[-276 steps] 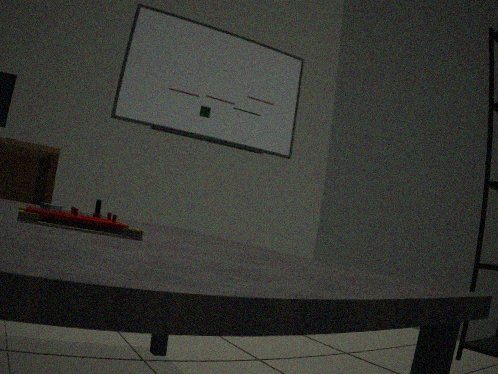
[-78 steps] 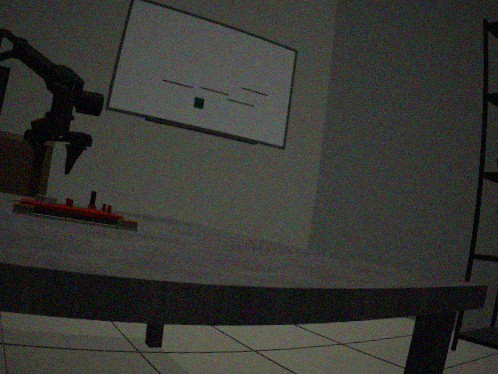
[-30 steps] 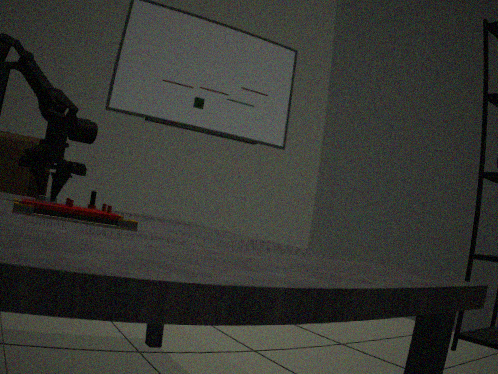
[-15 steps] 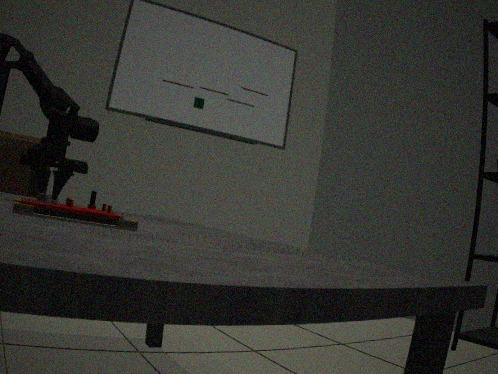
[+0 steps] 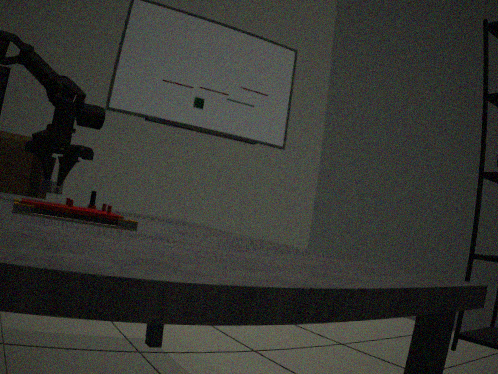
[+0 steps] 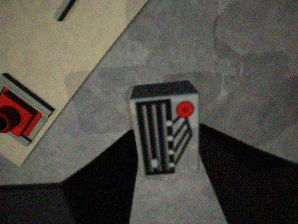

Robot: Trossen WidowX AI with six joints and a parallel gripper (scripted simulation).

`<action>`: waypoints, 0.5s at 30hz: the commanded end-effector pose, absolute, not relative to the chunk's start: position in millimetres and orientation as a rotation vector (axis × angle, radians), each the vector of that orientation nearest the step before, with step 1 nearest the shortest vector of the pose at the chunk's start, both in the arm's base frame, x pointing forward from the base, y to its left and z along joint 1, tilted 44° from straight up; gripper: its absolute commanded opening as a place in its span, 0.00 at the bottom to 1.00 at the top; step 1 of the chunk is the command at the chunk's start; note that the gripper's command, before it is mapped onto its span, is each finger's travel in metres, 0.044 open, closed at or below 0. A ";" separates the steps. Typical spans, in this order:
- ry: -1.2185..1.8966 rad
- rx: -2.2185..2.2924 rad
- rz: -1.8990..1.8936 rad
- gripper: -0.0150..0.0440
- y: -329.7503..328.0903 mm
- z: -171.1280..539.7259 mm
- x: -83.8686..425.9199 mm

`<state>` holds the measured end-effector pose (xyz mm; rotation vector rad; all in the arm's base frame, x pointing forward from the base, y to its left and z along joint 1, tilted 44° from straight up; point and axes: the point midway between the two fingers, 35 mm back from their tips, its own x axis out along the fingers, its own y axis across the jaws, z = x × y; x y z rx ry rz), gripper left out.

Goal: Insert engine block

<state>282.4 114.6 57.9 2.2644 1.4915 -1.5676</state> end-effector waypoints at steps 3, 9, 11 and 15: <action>1.490 2.266 -1.562 0.25 100.9 73.5 283.6; 1.490 2.265 -1.570 0.25 88.0 86.7 282.5; 1.491 2.265 -1.572 0.25 83.8 91.3 281.9; 1.493 2.265 -1.576 0.25 75.6 100.6 280.2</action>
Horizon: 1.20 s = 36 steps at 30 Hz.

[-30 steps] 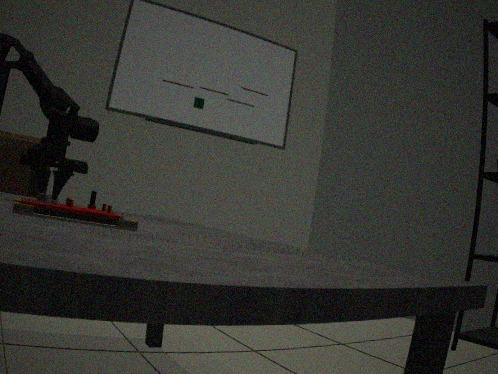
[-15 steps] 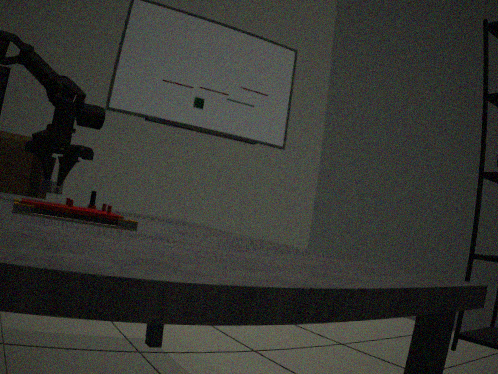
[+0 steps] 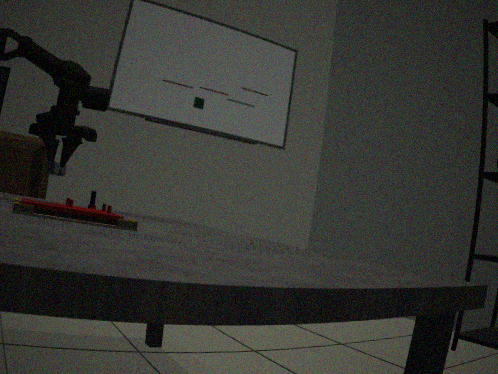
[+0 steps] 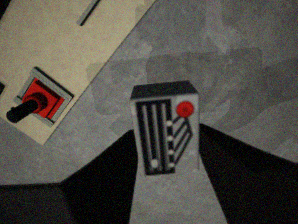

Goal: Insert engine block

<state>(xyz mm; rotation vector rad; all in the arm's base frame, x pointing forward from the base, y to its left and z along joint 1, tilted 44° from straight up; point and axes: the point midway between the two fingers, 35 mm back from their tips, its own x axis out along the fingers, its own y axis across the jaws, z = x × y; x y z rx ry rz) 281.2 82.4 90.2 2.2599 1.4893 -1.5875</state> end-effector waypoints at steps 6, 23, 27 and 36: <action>1.498 2.267 -1.582 0.25 63.7 115.1 276.5; 1.606 2.096 -1.252 0.25 44.1 98.6 291.5; 1.636 2.024 -1.129 0.25 38.2 89.4 297.2; 1.681 1.874 -0.876 0.25 23.9 67.3 308.3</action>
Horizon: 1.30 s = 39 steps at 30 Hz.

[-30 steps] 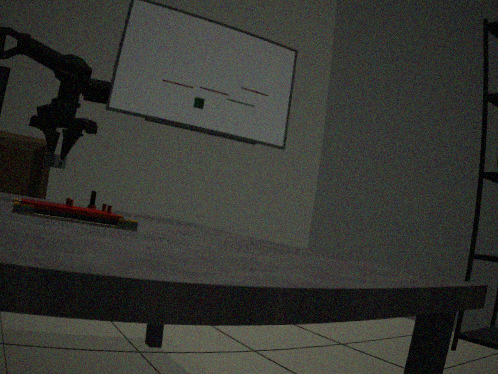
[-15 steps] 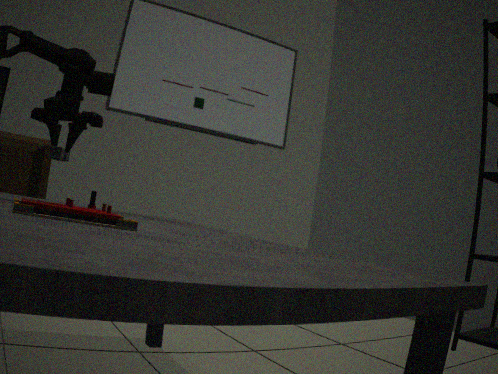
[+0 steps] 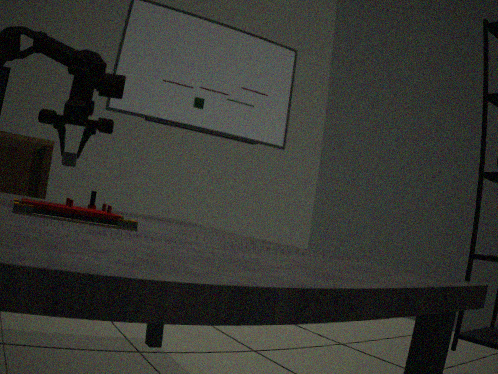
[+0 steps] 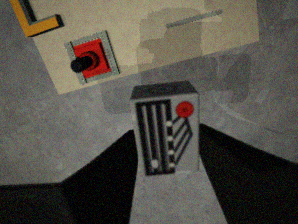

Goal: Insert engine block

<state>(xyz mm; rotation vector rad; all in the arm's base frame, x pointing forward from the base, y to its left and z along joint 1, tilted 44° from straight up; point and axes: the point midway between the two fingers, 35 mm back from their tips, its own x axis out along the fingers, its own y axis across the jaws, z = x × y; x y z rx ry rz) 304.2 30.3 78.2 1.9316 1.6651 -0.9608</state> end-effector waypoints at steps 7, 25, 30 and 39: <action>1.699 1.750 -0.688 0.25 12.8 49.4 315.1; 1.684 1.360 -0.200 0.25 -14.1 0.5 327.0; 1.664 1.247 -0.073 0.25 -21.4 -13.9 328.5; 1.617 1.049 0.139 0.25 -34.1 -39.7 330.1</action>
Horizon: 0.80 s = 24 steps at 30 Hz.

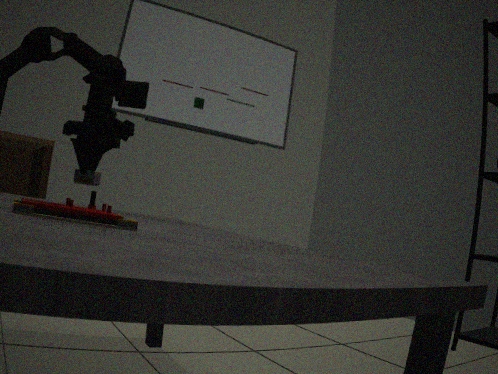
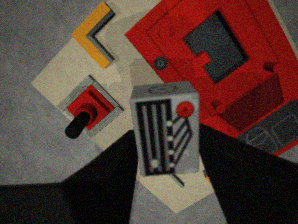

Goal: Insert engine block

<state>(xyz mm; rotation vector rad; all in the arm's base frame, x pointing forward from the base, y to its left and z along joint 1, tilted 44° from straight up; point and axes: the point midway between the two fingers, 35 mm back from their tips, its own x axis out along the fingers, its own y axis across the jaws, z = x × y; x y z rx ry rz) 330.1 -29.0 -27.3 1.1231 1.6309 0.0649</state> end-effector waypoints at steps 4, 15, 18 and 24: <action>1.591 0.964 0.225 0.25 -39.6 -51.1 330.5; 1.499 0.713 0.468 0.25 -52.3 -83.0 328.6; 1.479 0.665 0.512 0.25 -56.1 -90.5 328.1; 1.460 0.623 0.549 0.43 -57.3 -91.8 328.3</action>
